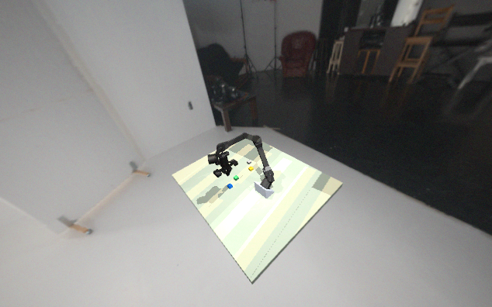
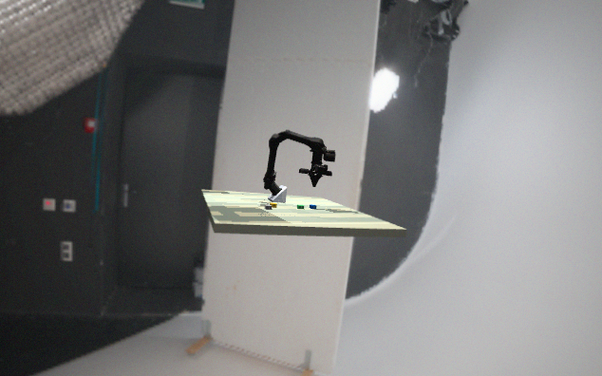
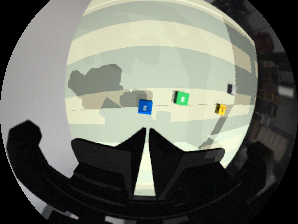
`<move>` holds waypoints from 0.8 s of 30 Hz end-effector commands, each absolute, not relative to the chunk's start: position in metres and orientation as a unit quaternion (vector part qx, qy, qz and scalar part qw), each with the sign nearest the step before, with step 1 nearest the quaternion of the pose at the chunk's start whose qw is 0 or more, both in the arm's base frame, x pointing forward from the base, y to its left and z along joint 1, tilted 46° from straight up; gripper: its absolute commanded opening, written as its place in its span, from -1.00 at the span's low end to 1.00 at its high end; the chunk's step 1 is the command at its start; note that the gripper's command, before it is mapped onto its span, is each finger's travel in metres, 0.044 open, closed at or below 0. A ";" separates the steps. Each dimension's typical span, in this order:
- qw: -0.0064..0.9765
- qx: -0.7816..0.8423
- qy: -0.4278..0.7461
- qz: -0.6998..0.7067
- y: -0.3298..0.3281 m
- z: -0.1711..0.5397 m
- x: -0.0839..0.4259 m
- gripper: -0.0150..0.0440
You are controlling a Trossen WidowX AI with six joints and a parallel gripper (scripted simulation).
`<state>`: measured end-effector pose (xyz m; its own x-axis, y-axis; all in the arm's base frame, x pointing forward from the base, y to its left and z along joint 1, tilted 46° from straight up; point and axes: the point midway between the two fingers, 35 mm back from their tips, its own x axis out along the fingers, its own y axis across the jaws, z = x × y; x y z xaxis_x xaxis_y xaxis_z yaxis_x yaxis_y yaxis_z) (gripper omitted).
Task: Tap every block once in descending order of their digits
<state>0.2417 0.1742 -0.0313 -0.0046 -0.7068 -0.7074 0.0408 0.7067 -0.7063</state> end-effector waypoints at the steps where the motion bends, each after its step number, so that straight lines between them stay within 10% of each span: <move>1: 0.656 -0.251 0.651 -0.288 0.158 -0.050 0.244 -0.42; 24: 0.656 -0.252 0.650 -0.289 0.102 -0.103 0.241 -0.42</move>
